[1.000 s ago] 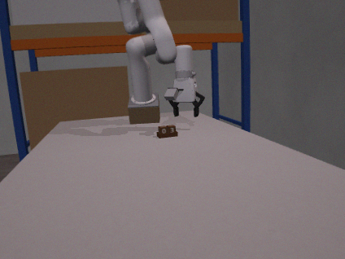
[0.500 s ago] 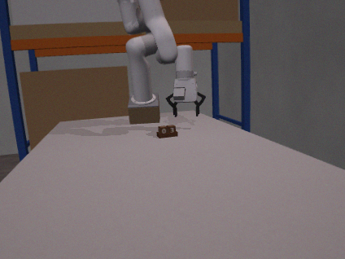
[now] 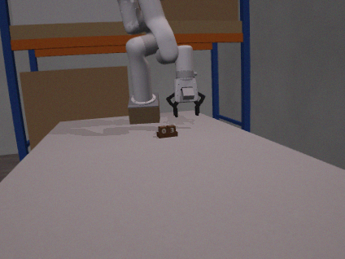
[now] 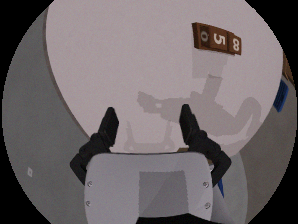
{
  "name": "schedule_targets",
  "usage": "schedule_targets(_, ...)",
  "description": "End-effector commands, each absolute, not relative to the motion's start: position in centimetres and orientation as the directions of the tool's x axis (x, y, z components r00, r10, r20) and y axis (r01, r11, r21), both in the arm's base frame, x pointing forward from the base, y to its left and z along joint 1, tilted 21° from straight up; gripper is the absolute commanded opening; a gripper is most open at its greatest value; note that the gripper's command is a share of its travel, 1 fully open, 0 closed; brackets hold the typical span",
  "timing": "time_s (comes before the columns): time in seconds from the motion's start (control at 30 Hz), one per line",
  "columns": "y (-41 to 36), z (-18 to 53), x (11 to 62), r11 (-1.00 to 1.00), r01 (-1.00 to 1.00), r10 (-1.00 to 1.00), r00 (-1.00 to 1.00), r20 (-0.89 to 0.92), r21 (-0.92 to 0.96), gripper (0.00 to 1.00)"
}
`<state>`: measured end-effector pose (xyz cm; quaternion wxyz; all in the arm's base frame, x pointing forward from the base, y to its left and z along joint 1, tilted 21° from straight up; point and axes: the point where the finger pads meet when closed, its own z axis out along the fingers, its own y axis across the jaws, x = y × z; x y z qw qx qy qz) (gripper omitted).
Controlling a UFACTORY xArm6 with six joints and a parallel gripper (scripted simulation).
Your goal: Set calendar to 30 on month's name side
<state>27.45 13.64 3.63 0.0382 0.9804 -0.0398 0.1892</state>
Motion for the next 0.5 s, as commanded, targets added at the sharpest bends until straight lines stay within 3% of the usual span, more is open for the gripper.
schedule_targets(0.0, 13.7, 3.7, 27.5, -0.996, -0.053, -0.023, 0.933, 0.358, 0.075, 1.00)
schedule_targets(0.47, 13.5, 1.6, 28.3, -0.996, -0.053, -0.023, 0.933, 0.359, 0.075, 1.00)
